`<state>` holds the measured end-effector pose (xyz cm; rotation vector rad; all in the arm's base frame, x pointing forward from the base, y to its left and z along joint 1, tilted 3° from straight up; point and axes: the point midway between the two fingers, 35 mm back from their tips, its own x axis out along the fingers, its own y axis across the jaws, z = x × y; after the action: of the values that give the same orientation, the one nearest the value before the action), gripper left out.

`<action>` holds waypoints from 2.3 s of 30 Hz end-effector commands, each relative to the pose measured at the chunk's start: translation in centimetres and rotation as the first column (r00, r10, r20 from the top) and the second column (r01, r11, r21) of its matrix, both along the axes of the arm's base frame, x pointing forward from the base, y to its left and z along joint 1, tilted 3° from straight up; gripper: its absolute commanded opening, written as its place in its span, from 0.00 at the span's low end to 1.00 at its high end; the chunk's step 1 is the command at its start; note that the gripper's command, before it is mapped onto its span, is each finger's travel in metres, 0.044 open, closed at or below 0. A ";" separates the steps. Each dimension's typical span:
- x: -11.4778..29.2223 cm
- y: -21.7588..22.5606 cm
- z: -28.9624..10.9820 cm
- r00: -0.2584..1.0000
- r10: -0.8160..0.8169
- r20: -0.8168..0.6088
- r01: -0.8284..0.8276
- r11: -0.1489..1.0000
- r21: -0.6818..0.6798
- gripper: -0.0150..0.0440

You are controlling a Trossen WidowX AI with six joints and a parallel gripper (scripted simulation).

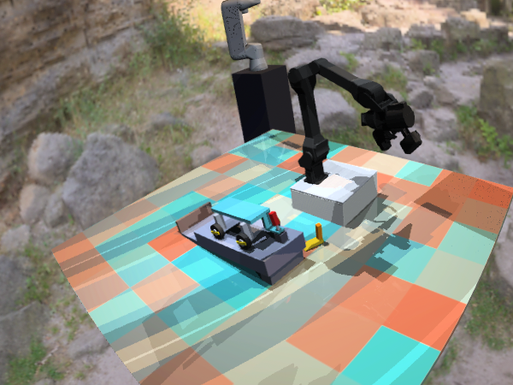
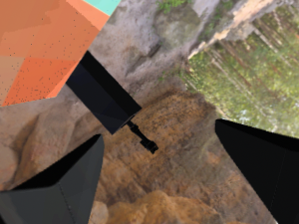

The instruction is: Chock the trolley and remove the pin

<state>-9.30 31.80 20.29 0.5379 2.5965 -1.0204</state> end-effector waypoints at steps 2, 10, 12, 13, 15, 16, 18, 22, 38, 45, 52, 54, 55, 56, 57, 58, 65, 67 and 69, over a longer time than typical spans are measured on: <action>0.7 0.1 -0.4 0.999 -0.023 0.023 0.023 1.000 -0.010 0.84; 9.1 -0.5 -5.0 0.917 -0.262 0.301 0.307 0.945 -0.113 0.58; 11.3 -1.2 -6.1 0.877 -0.307 0.371 0.377 0.916 -0.133 0.58; 12.3 -1.6 -6.6 0.854 -0.327 0.405 0.412 0.900 -0.143 0.58; 14.5 -2.5 -7.6 0.805 -0.360 0.472 0.480 0.863 -0.160 0.58; 15.5 -3.1 -8.0 0.779 -0.373 0.504 0.512 0.842 -0.167 0.58; 17.6 -4.3 -8.8 0.723 -0.393 0.567 0.576 0.798 -0.181 0.58; 21.3 -7.2 -10.3 0.606 -0.406 0.684 0.691 0.695 -0.199 0.58; 28.7 -17.5 -12.5 0.310 -0.272 0.911 0.907 0.372 -0.197 0.58; 29.0 -17.3 -14.9 0.310 -0.272 0.911 0.907 0.372 -0.197 0.58; 29.0 -17.7 -16.9 0.310 -0.272 0.911 0.907 0.372 -0.197 0.58; 28.9 -17.7 -16.9 0.310 -0.272 0.911 0.907 0.372 -0.198 0.58; 28.9 -17.7 -16.9 0.310 -0.272 0.911 0.907 0.372 -0.197 0.58; 29.0 -17.7 -17.0 0.310 -0.272 0.911 0.907 0.372 -0.197 0.58; 29.0 -17.7 -17.1 0.310 -0.272 0.911 0.907 0.372 -0.197 0.58; 29.0 -17.7 -17.2 0.310 -0.272 0.911 0.907 0.372 -0.197 0.58; 29.1 -17.7 -18.3 0.310 -0.272 0.911 0.907 0.372 -0.197 0.58; 29.1 -17.7 -18.7 0.310 -0.272 0.911 0.907 0.372 -0.198 0.58; 29.1 -17.7 -19.0 0.310 -0.272 0.911 0.907 0.372 -0.198 0.58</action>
<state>20.05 14.43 2.03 1.5228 0.9411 -1.4522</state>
